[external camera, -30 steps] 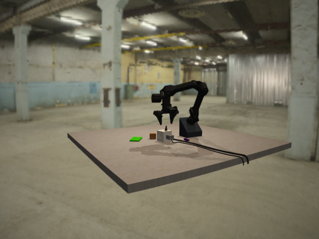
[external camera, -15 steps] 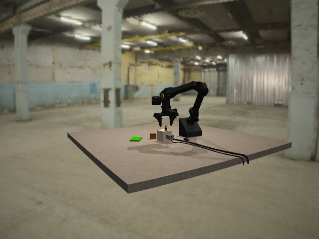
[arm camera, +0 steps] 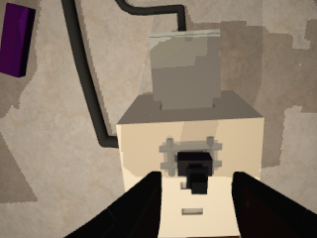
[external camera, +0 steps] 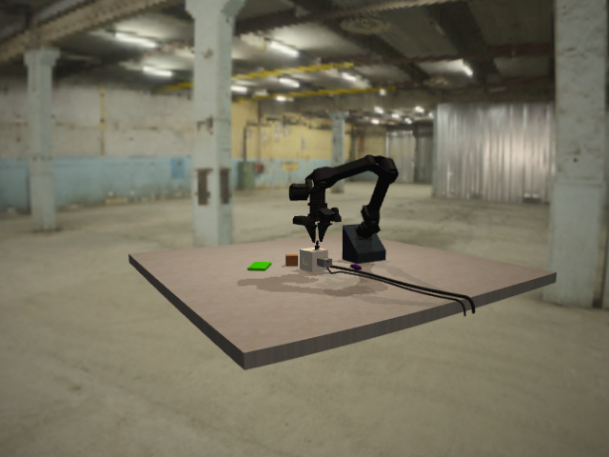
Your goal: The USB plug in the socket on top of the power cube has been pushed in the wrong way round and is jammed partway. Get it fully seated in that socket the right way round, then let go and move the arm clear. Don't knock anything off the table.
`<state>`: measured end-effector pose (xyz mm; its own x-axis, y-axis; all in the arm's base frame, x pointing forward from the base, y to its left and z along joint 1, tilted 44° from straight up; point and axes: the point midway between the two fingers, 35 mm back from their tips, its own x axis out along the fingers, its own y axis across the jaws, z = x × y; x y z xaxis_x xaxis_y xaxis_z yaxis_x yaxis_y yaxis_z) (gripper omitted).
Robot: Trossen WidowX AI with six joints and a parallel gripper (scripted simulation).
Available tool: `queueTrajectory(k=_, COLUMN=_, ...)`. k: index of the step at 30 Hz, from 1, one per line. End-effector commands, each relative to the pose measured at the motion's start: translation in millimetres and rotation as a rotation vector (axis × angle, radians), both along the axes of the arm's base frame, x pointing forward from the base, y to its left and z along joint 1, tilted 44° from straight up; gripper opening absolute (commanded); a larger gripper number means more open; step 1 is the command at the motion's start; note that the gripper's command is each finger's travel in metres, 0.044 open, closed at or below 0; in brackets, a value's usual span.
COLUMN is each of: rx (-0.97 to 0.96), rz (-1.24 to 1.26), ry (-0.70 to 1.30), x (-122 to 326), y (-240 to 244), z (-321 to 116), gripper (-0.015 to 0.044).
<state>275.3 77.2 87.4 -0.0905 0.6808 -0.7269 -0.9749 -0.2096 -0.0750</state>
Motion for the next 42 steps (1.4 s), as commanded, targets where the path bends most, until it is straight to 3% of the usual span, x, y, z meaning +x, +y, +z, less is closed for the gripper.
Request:
queueTrajectory(k=1, rx=0.0, rz=0.001, ry=0.0, x=0.0, y=-0.3, z=0.2, gripper=0.0046)
queueTrajectory(k=5, rx=0.0, rz=0.001, ry=0.0, x=0.0, y=-0.3, z=0.2, gripper=0.0)
queueTrajectory(k=42, rx=-0.001, rz=0.0, ry=0.001, x=1.2, y=-9.4, z=9.8, gripper=0.0)
